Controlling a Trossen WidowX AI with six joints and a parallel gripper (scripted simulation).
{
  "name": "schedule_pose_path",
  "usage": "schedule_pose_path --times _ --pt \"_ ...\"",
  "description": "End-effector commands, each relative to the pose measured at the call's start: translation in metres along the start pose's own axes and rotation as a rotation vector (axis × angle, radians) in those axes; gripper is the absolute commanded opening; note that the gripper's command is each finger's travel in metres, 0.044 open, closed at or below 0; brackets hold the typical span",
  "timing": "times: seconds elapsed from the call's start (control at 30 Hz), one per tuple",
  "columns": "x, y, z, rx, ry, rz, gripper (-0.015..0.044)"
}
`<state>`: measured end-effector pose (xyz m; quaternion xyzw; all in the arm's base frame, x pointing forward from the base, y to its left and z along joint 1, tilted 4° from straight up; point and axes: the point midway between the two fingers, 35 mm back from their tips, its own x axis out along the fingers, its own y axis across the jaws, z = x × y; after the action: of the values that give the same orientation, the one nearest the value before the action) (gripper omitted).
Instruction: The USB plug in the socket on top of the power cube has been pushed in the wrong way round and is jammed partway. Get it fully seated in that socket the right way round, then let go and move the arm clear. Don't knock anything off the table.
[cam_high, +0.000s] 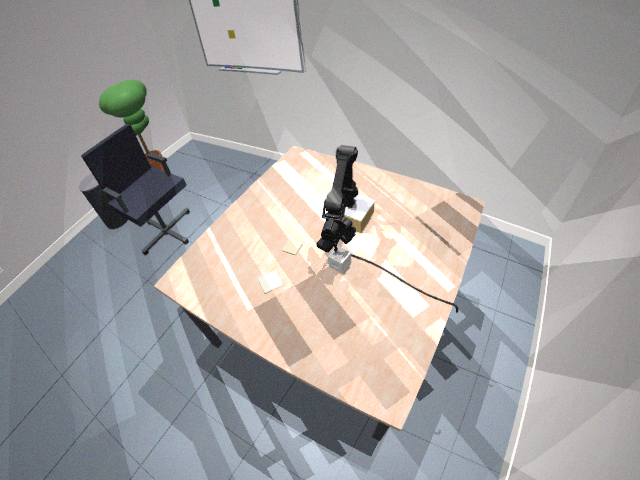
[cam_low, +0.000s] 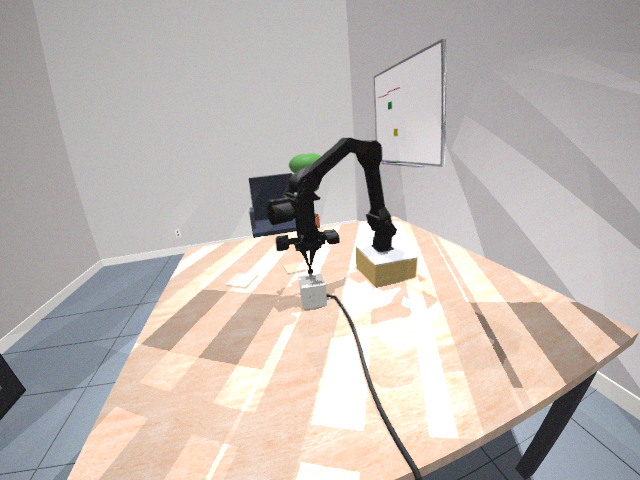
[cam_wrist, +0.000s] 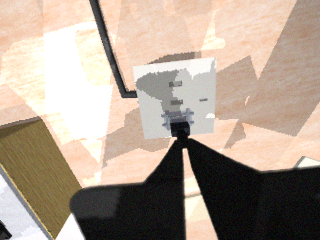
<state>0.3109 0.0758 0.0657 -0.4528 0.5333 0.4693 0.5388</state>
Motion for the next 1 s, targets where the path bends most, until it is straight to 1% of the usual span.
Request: schedule_pose_path --times 0.0,0.97 --pt "0.0009 -0.0006 -0.0005 0.004 0.004 -0.003 0.0" --pt "0.0044 -0.0006 -0.0004 0.004 0.004 -0.003 0.0"
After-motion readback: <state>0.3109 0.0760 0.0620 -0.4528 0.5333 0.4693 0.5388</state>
